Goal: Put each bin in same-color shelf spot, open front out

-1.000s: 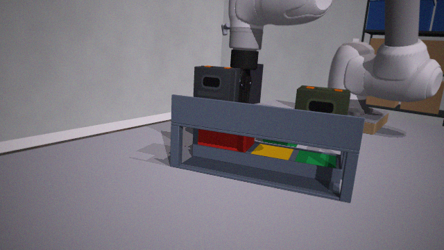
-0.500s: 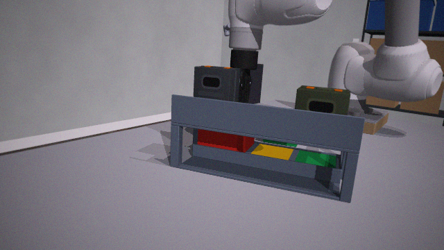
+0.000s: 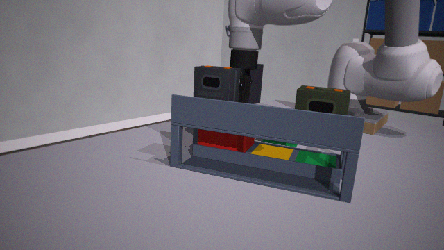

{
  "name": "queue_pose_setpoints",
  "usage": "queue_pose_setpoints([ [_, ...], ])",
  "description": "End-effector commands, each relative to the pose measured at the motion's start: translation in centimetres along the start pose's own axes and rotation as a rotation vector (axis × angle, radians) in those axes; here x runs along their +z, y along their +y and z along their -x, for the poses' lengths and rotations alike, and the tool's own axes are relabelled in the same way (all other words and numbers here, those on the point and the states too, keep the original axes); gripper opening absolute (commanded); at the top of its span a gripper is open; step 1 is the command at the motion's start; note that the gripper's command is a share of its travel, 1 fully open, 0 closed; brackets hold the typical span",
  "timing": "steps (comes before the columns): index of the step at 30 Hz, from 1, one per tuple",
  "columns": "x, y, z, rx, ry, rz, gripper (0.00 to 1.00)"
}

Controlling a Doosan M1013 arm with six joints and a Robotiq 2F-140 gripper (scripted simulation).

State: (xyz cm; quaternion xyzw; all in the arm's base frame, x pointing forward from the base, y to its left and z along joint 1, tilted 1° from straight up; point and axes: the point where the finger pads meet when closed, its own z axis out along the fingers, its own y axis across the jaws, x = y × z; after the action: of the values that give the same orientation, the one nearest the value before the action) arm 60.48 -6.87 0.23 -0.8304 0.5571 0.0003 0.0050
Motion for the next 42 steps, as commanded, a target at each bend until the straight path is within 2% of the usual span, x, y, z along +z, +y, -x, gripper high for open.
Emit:
queue_pose_setpoints([
  [1, 0.0, 0.0, 0.0, 0.000, 0.000, 0.000, 0.10],
  [16, -0.1, 0.1, 0.0, 0.000, 0.000, 0.000, 0.10],
  [42, -2.0, 2.0, 0.0, 0.000, 0.000, 0.000, 0.10],
])
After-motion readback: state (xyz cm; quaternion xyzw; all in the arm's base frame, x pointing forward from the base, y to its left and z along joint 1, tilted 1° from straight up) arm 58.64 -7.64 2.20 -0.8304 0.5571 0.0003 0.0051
